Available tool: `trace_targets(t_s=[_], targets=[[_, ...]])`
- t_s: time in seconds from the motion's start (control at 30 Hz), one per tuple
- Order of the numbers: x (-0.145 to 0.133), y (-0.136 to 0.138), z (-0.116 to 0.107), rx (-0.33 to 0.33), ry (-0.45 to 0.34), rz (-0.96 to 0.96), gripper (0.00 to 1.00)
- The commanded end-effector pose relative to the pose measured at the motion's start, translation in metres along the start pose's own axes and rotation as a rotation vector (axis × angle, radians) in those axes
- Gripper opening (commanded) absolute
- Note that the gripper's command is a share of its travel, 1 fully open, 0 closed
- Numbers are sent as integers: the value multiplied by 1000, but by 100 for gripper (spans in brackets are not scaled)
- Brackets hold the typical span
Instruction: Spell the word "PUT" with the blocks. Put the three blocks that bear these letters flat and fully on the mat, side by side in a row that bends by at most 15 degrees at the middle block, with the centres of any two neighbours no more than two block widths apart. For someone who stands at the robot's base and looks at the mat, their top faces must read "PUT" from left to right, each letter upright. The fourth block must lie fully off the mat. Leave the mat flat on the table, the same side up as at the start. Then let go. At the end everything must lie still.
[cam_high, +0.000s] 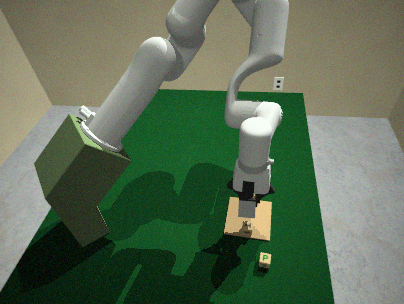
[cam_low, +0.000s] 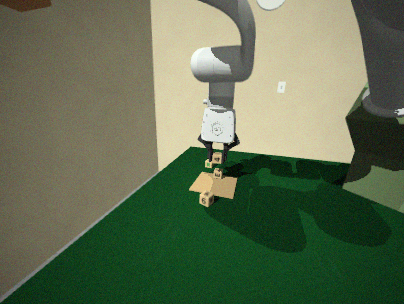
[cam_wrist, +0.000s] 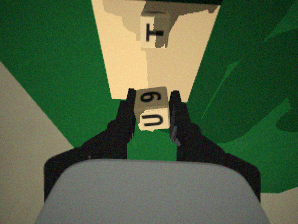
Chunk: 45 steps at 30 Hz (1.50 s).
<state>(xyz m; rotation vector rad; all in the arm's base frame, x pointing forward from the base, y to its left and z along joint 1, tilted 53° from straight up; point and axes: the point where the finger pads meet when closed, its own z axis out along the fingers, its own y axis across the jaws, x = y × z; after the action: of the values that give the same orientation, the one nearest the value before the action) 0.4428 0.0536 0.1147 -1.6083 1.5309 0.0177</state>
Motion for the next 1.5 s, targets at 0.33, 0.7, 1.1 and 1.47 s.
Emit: trace_targets(t_s=[0.33, 0.7, 1.1, 1.47], targets=[[1, -1, 62, 3, 1, -1, 27], [1, -1, 73, 3, 1, -1, 27], [1, -1, 73, 3, 1, -1, 27], [1, -1, 73, 3, 1, -1, 27]])
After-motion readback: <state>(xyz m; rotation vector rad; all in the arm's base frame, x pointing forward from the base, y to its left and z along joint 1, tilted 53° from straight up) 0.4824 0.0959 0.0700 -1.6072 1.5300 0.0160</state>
